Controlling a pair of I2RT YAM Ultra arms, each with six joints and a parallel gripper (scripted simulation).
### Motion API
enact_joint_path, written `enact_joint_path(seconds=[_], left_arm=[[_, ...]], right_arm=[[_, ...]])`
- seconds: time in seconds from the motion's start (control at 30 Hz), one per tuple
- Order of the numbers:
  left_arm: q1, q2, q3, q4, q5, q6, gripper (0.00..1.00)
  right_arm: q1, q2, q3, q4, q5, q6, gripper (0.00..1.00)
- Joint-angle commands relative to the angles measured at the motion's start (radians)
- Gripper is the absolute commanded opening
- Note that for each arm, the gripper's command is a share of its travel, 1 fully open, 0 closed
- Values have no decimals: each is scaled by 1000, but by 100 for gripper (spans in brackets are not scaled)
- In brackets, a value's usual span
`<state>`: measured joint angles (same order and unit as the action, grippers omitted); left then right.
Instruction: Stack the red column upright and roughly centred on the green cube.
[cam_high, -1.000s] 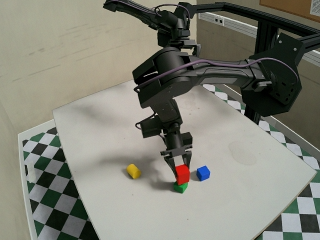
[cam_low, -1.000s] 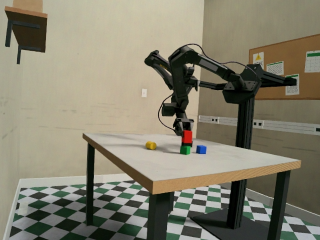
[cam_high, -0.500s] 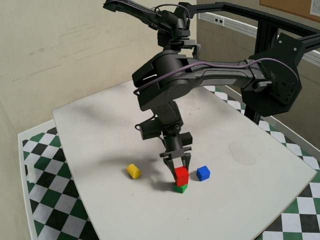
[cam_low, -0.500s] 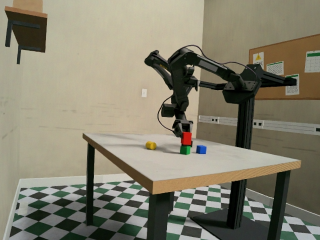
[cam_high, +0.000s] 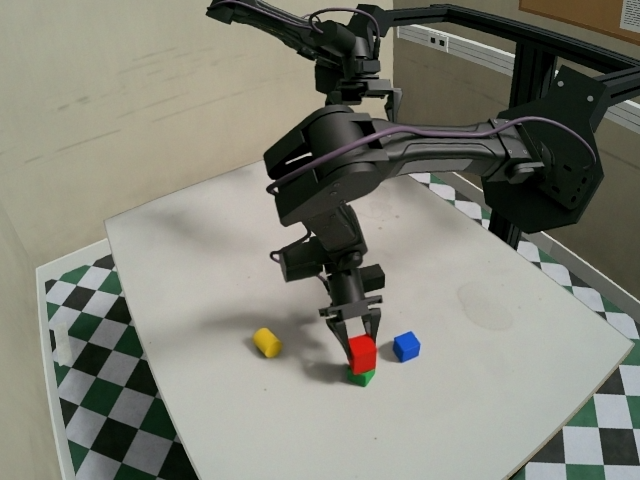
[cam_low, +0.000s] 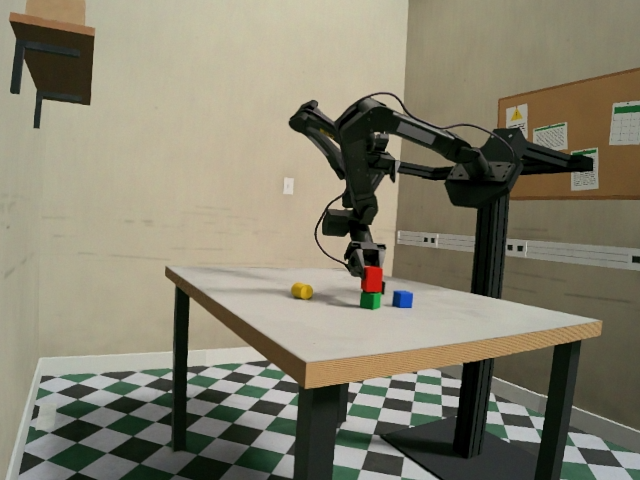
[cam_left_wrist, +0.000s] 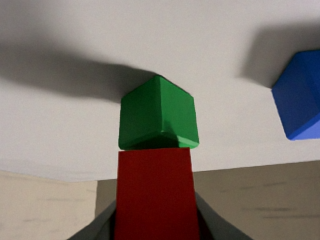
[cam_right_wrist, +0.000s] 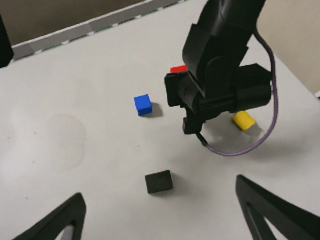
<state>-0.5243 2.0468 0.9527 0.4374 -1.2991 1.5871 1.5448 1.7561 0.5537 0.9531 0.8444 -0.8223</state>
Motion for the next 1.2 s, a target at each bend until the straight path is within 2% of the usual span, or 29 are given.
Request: enact_joint_path(seconds=[0.0, 0.63, 0.73, 0.83, 1.13, 1.17], left_arm=[[0, 21, 19, 21, -3, 15, 35], [-6, 19, 7, 19, -10, 19, 35], [-8, 17, -5, 42, -11, 15, 63], [-20, -5, -28, 74, -18, -16, 65], [-57, -23, -21, -14, -46, -67, 65], [-60, -26, -20, -25, -48, -75, 76]], right_arm=[[20, -15, 13, -9, -2, 0, 100], [20, -15, 13, -9, -2, 0, 100], [20, -15, 13, -9, -2, 0, 100], [20, -15, 13, -9, -2, 0, 100], [20, -15, 13, -9, -2, 0, 100], [20, -15, 13, -9, -2, 0, 100]])
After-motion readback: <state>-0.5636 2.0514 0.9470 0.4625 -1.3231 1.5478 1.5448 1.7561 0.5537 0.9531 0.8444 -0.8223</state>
